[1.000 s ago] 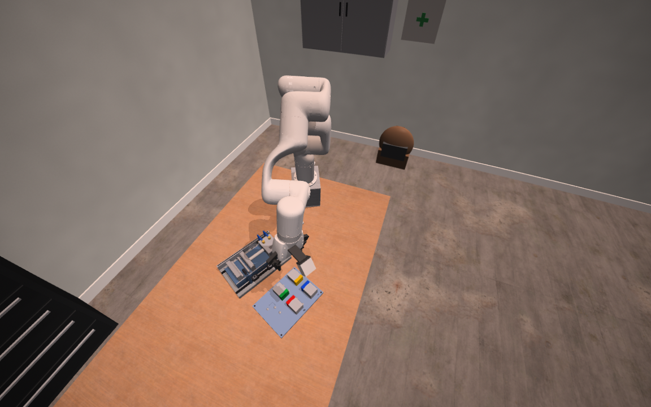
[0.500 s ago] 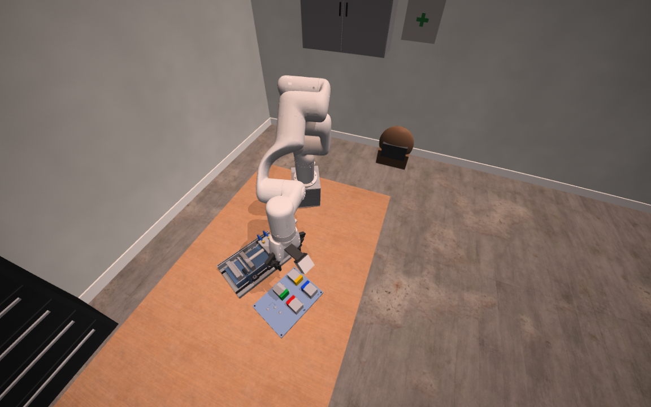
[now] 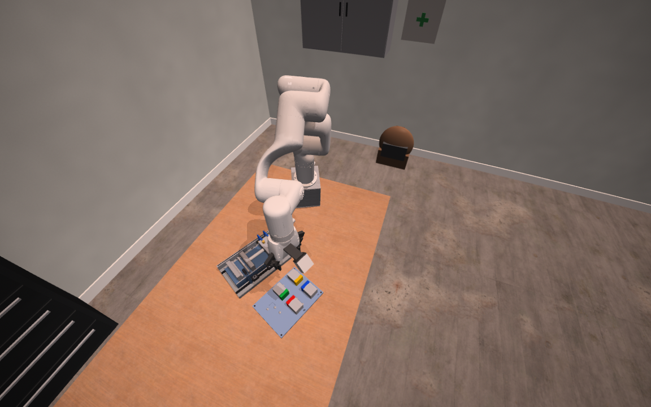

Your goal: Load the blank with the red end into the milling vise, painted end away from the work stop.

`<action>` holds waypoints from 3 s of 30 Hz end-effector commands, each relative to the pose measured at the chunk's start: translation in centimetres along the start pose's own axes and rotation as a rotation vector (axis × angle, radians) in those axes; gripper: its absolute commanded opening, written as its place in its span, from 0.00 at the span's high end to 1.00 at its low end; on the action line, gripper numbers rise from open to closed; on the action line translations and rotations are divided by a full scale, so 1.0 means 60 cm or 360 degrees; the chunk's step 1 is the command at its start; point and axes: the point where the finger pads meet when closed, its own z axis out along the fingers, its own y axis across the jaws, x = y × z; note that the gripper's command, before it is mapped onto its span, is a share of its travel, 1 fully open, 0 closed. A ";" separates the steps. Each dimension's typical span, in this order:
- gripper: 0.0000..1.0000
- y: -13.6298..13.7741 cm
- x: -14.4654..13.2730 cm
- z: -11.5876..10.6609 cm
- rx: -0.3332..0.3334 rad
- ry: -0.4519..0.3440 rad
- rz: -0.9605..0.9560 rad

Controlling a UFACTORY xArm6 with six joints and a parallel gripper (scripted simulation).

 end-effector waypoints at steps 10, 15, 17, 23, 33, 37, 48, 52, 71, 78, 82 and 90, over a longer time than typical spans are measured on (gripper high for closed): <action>0.00 0.002 0.000 -0.005 -0.0002 0.0006 -0.0002; 0.00 0.002 -0.001 -0.006 -0.0002 0.0006 -0.0002; 0.00 0.002 -0.001 -0.006 -0.0002 0.0006 -0.0002; 0.00 0.002 0.010 -0.006 -0.0002 0.0006 -0.0002; 0.00 0.001 0.100 -0.006 -0.0002 0.0006 -0.0002; 0.00 0.001 0.100 -0.006 -0.0002 0.0006 -0.0002; 0.00 0.000 0.165 -0.006 -0.0002 0.0007 -0.0002; 0.00 0.000 0.174 -0.006 -0.0002 0.0007 -0.0002; 0.00 0.001 0.160 -0.006 -0.0002 0.0008 -0.0002; 0.00 0.001 0.155 -0.006 -0.0002 0.0008 -0.0002; 0.00 0.000 0.151 -0.006 -0.0002 0.0008 -0.0002; 0.00 0.000 0.150 -0.006 -0.0002 0.0008 -0.0002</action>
